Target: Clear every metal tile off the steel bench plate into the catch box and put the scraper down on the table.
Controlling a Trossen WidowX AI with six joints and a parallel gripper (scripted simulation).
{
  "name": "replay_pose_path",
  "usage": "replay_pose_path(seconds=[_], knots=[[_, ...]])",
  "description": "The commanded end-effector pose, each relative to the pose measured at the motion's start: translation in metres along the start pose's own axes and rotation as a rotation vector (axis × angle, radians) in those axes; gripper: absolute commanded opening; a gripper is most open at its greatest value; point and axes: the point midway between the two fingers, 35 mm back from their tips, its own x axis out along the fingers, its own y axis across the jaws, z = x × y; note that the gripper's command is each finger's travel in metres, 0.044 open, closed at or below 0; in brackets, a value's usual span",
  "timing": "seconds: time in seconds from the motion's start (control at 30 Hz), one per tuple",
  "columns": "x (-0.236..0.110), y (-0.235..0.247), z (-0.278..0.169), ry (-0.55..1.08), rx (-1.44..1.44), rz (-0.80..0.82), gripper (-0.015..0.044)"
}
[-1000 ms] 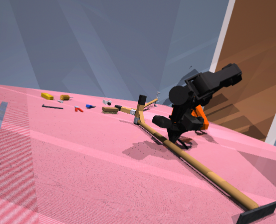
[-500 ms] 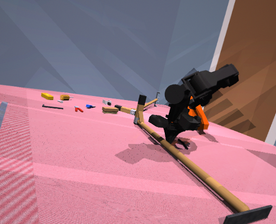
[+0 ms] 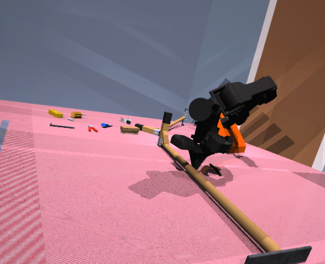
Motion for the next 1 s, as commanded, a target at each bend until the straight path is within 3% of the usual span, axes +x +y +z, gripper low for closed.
replay_pose_path(seconds=[0.0, 0.97], knots=[[0.002, -0.005, 0.000, -0.006, -0.008, 0.001, 0.0000], [0.003, -0.032, -0.006, -0.009, -0.011, -0.005, 0.0000]])
